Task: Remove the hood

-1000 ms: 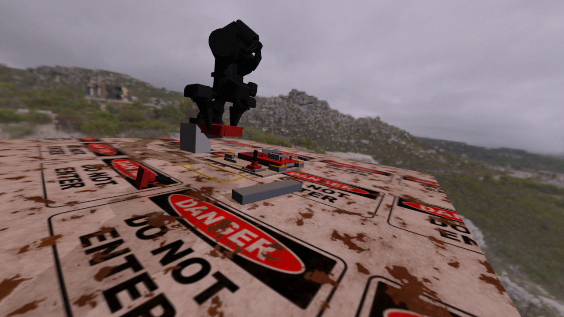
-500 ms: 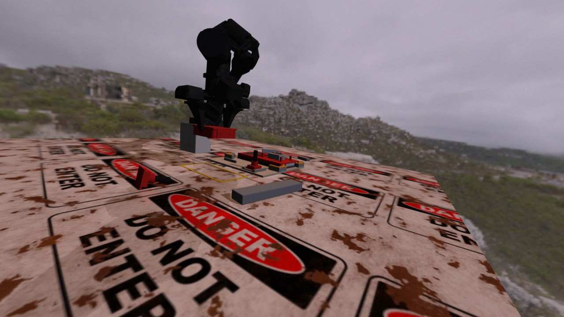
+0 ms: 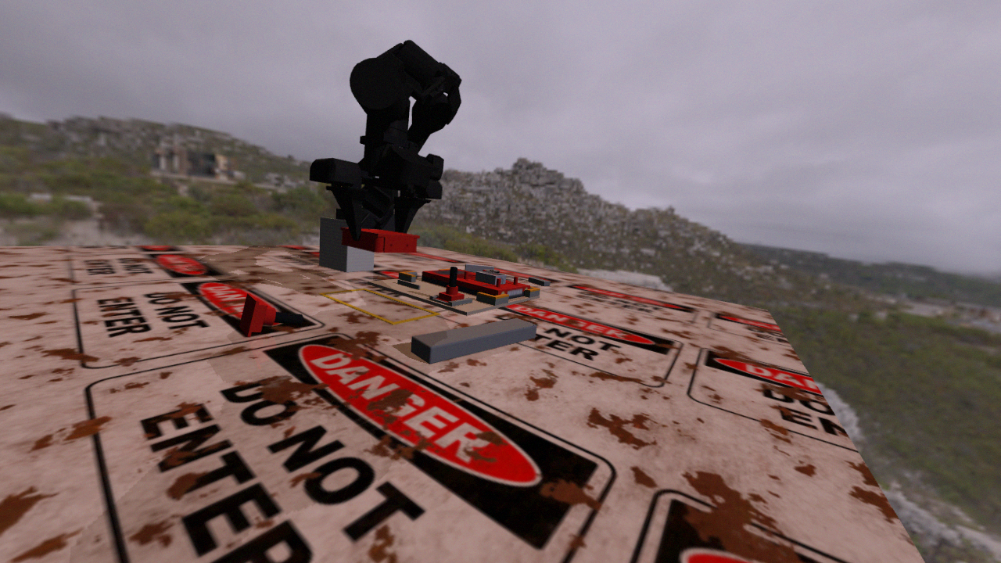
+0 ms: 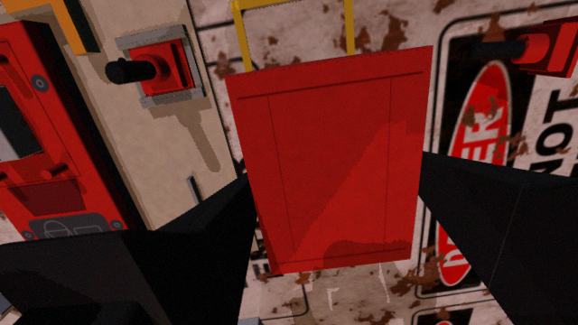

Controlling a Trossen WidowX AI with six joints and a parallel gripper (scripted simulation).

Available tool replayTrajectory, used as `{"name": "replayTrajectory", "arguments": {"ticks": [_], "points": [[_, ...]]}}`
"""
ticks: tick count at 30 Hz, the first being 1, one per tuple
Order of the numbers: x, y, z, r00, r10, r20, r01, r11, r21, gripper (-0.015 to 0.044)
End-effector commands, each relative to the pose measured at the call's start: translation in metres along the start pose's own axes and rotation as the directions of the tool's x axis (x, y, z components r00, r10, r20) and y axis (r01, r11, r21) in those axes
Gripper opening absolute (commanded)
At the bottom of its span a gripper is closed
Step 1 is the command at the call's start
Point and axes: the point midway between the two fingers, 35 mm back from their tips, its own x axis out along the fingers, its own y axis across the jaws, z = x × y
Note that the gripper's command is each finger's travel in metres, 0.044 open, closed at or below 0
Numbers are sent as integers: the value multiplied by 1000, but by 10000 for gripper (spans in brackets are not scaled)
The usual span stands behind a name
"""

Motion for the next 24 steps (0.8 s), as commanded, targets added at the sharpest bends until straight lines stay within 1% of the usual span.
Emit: {"name": "replayTrajectory", "arguments": {"ticks": [1,24], "points": [[3,0,0,1000,4,2,-4,1000,5,0],[17,0,1,1000,4,2,-4,1000,5,0]]}}
